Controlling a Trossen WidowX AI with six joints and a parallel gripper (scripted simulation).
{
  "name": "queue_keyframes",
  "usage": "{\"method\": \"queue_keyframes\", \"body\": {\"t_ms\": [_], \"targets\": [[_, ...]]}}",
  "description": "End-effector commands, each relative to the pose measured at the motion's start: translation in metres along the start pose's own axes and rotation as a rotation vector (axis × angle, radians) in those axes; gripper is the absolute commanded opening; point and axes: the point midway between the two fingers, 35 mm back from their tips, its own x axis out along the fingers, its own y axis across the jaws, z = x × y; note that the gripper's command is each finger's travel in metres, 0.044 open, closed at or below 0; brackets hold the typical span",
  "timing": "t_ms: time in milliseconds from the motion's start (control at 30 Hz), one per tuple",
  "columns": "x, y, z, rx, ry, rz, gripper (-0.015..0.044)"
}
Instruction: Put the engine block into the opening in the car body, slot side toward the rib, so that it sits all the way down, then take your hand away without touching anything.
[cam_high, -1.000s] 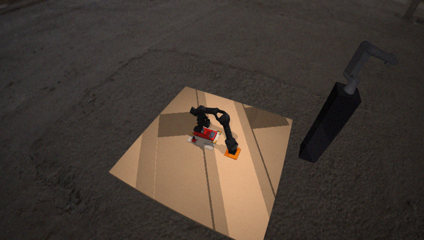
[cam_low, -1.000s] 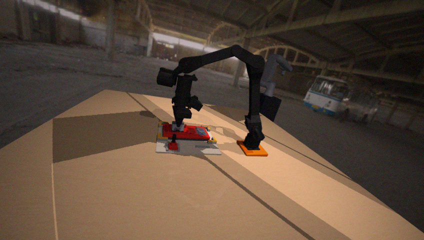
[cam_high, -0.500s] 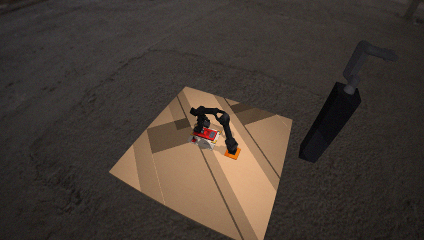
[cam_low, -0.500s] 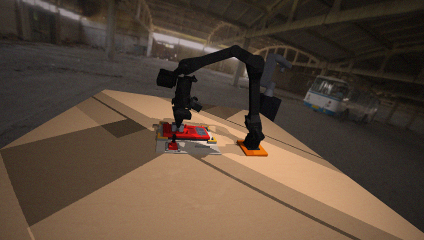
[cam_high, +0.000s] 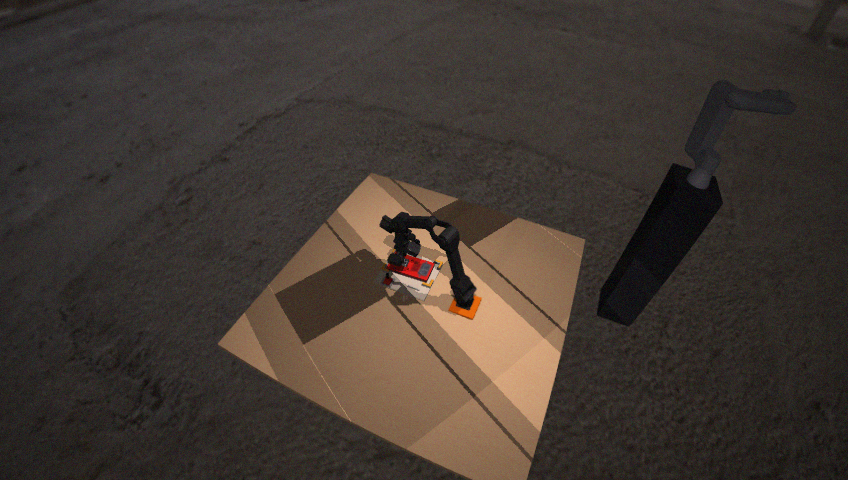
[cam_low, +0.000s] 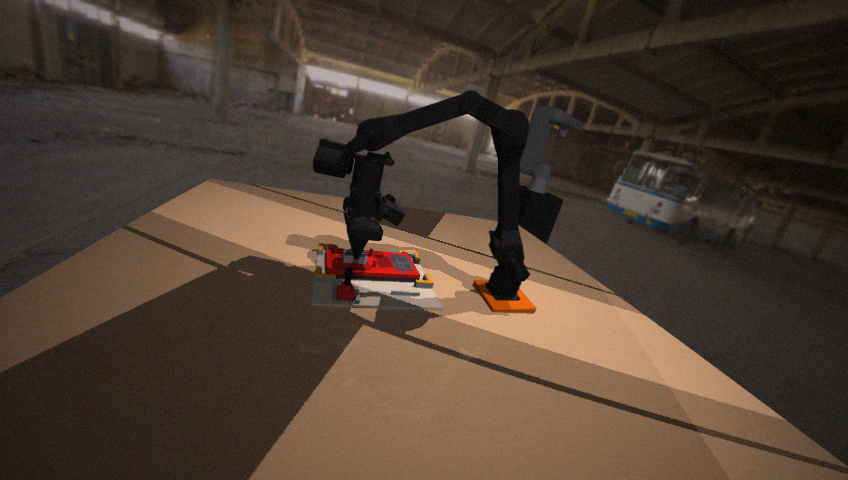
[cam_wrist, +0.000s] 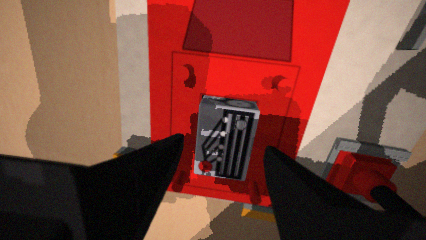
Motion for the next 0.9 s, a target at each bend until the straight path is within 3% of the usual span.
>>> {"method": "queue_keyframes", "body": {"t_ms": [0,133,733,867], "targets": [[0.000,0.000,0.000,0.000,0.000,-0.001,0.0342],[0.000,0.000,0.000,0.000,0.000,-0.001,0.0440],[-0.014,0.000,0.001,0.003,0.001,-0.004,0.0440],[-0.014,0.000,0.001,0.003,0.001,-0.004,0.0335]]}}
